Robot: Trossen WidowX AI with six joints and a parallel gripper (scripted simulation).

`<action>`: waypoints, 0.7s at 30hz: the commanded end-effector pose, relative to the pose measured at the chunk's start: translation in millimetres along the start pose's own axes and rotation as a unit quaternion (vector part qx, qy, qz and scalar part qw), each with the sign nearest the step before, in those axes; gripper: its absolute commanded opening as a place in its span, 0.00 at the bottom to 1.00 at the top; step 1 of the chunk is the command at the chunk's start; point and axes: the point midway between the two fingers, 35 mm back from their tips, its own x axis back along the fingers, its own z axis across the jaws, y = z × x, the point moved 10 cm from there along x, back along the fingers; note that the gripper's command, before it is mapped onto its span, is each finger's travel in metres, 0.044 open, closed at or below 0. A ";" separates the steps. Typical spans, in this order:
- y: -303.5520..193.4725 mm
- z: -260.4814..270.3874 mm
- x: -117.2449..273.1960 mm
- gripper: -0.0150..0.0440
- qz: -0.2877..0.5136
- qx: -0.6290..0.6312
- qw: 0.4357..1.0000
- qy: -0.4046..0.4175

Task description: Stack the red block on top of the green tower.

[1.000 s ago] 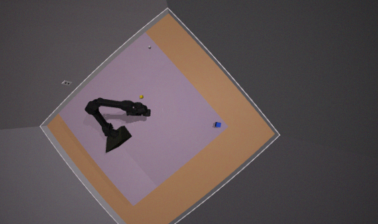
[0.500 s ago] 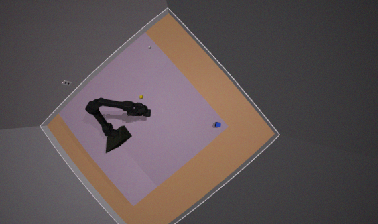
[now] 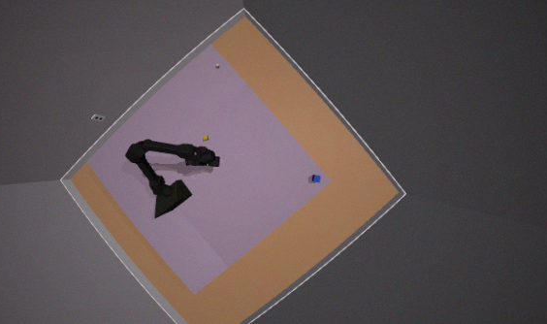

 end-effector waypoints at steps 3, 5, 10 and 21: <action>-0.1 -0.2 -0.6 0.25 -0.003 -0.002 1.000 0.001; -0.1 -0.3 0.2 0.25 -0.003 -0.002 1.000 0.001; -0.1 -0.1 0.1 0.39 0.000 0.000 1.000 0.000; -0.1 -0.1 0.1 0.88 0.000 0.000 1.000 0.000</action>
